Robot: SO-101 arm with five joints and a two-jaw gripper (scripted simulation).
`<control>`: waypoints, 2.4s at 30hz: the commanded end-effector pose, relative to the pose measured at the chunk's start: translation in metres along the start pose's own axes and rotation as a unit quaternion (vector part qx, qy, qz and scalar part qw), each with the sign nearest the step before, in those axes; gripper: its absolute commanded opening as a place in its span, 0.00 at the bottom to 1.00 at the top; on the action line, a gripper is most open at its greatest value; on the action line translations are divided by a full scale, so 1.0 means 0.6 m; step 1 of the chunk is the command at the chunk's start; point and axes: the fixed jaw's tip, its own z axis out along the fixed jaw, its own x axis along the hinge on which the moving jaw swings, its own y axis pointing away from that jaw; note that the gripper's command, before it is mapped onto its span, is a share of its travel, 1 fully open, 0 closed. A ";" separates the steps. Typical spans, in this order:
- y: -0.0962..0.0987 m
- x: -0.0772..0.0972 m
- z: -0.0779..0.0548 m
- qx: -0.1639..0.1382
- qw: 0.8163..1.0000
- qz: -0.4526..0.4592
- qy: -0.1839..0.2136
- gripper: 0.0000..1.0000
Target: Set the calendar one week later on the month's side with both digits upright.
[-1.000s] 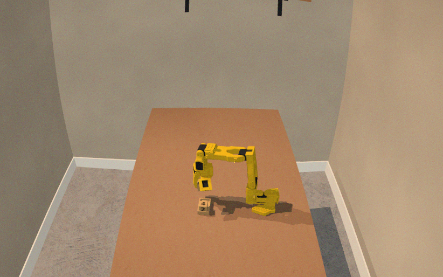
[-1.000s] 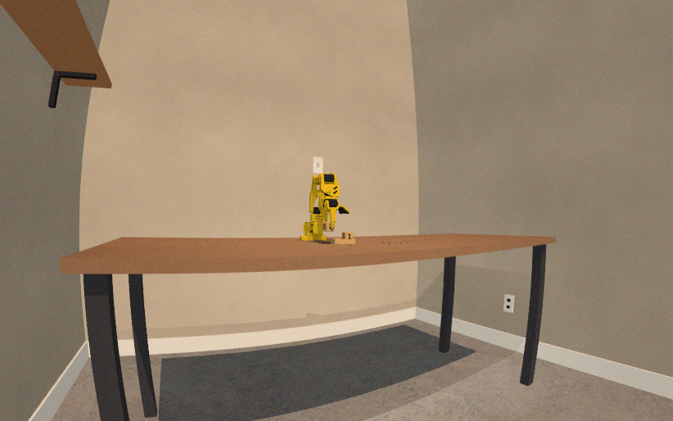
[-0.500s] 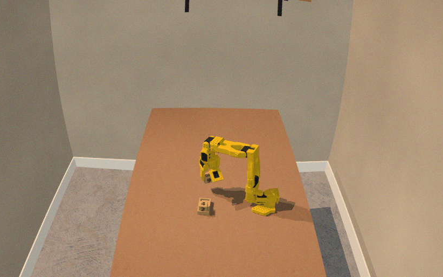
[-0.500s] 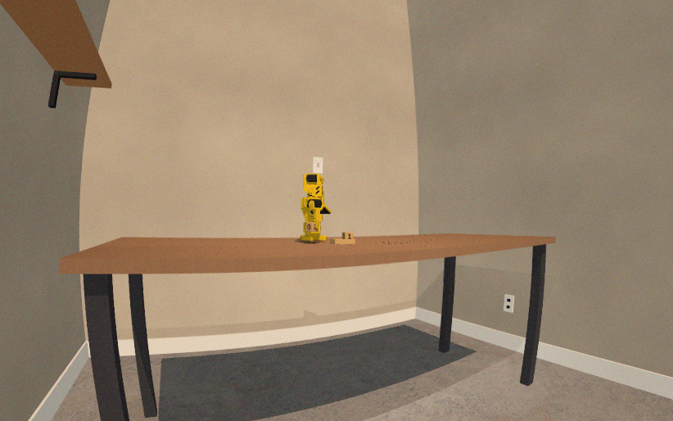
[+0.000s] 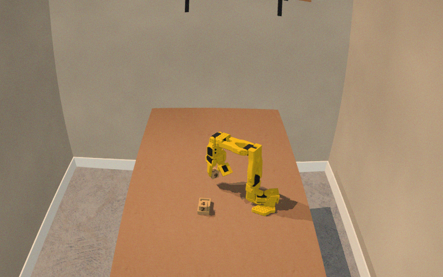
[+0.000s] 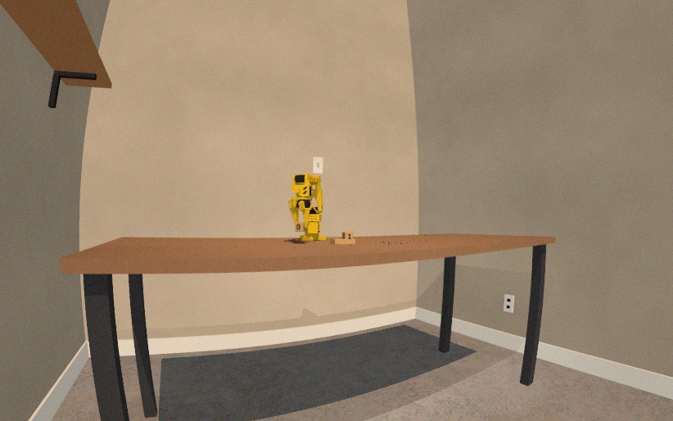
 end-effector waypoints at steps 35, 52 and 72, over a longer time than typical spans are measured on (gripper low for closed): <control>0.053 0.019 -0.012 0.004 0.997 -0.070 0.030 0.00; 0.060 0.013 -0.011 0.003 0.997 -0.071 0.027 0.00; 0.060 0.013 -0.001 0.003 0.997 -0.071 0.027 0.00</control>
